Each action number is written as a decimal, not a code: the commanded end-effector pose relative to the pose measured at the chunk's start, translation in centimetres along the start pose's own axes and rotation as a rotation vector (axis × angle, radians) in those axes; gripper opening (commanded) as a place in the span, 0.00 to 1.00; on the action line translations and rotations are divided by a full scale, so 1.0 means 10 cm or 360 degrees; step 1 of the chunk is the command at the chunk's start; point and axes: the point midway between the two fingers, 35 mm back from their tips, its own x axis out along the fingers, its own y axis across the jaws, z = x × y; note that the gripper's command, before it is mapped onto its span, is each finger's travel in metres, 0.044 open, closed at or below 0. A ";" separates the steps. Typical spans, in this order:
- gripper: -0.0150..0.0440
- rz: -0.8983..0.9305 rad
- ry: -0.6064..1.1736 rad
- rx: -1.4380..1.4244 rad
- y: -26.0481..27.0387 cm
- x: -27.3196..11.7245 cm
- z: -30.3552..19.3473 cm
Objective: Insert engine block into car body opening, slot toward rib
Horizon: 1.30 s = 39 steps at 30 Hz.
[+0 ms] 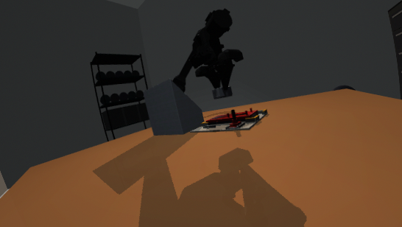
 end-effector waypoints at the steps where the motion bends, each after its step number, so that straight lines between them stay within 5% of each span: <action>1: 0.25 -0.0003 0.0005 -0.0229 -0.04 0.06 -0.12; 39: 0.25 0.0017 0.0031 -0.2296 -0.51 0.43 -1.01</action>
